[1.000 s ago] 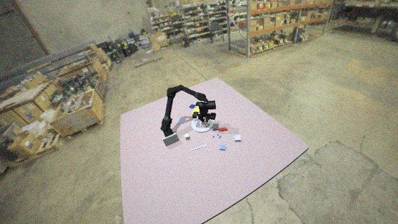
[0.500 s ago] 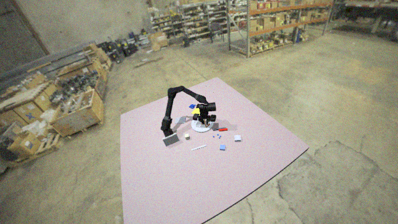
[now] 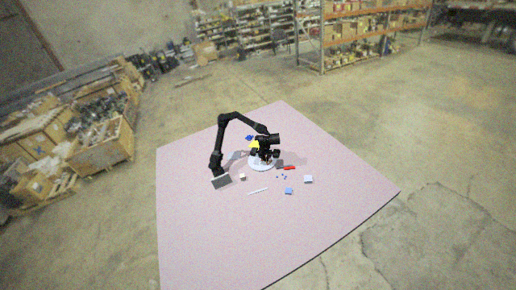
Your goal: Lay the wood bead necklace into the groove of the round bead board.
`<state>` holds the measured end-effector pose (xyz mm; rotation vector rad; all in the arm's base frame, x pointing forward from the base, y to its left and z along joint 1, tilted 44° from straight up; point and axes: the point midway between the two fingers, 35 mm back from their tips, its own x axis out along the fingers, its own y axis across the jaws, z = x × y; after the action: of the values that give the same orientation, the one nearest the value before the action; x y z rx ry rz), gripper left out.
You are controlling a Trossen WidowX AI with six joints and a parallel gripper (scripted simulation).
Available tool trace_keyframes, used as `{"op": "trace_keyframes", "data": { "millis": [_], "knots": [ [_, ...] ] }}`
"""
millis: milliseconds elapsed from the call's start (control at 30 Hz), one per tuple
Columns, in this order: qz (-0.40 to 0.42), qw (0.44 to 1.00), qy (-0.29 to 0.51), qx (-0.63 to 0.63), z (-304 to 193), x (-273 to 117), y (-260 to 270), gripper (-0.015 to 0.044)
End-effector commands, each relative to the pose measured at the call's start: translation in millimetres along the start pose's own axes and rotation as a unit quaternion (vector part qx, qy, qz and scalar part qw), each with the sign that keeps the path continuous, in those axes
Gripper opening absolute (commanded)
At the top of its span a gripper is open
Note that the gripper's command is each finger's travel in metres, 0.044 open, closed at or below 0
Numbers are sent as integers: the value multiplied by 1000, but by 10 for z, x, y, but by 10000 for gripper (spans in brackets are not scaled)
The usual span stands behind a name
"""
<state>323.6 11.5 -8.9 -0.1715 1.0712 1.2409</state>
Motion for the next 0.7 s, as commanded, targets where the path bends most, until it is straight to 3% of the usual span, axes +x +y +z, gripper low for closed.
{"op": "trace_keyframes", "data": {
  "millis": [0, 167, 667],
  "knots": [
    [0, 1000, 0, -1, 3, -1, 1, 33],
    [0, 1000, 0, -1, 3, -1, 1, 0],
    [0, 1000, 0, -1, 3, -1, 1, 0]
  ]
}}
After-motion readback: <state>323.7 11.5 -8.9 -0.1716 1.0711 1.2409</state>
